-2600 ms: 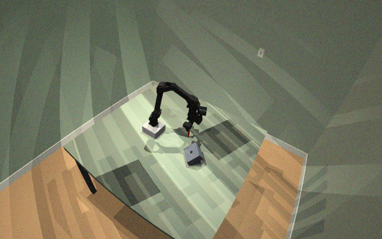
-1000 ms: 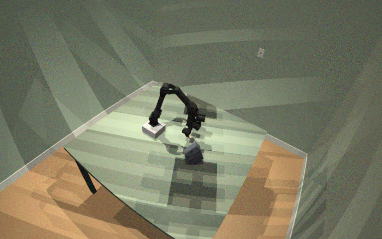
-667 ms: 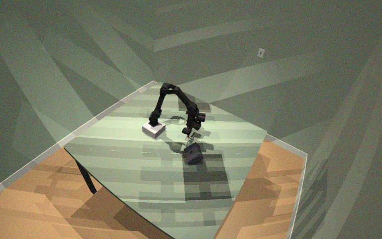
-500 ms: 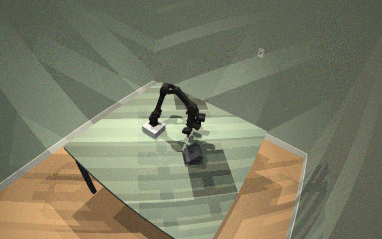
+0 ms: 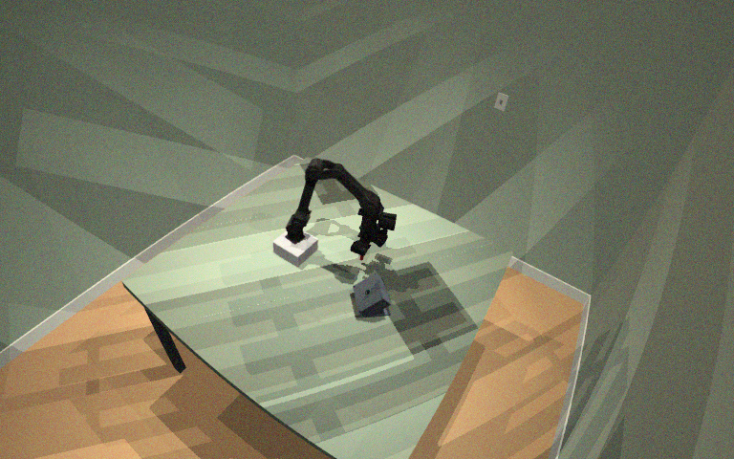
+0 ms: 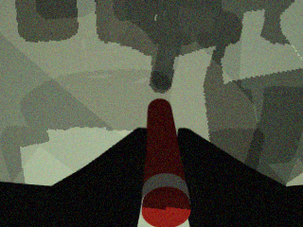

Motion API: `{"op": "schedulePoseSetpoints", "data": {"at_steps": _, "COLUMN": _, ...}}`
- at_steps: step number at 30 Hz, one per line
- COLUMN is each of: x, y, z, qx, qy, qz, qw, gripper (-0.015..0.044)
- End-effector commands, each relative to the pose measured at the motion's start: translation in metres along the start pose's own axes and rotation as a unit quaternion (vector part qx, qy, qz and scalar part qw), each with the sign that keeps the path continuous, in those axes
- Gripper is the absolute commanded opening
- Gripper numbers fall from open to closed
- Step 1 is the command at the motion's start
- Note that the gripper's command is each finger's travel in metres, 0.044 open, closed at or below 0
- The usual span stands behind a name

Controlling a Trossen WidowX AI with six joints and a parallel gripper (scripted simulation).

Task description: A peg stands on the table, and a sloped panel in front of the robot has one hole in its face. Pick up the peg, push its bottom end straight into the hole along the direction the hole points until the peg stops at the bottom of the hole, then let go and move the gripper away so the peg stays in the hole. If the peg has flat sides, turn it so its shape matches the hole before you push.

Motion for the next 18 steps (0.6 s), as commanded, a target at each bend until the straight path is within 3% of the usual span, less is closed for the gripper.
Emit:
{"op": "schedulePoseSetpoints", "data": {"at_steps": 1, "x": 0.001, "y": -0.002, "z": 0.022, "qx": -0.003, "qy": -0.003, "qz": -0.001, "qw": 1.0, "gripper": 0.0}}
{"op": "schedulePoseSetpoints", "data": {"at_steps": 10, "x": -0.001, "y": -0.001, "z": 0.058, "qx": -0.001, "qy": -0.003, "qz": -0.001, "qw": 1.0, "gripper": 0.0}}
{"op": "schedulePoseSetpoints", "data": {"at_steps": 18, "x": -0.005, "y": -0.004, "z": 0.058, "qx": 0.0, "qy": -0.009, "qz": -0.014, "qw": 1.0, "gripper": 0.0}}
Point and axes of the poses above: the point midway between the two fingers, 35 mm back from their tips, its own z axis back along the fingers, its own x axis across the jaws, y = z × x, the point moved 6 cm from there along z, back along the fingers, and after that the axes turned 13 degrees about -z, right-handed, at the moved point
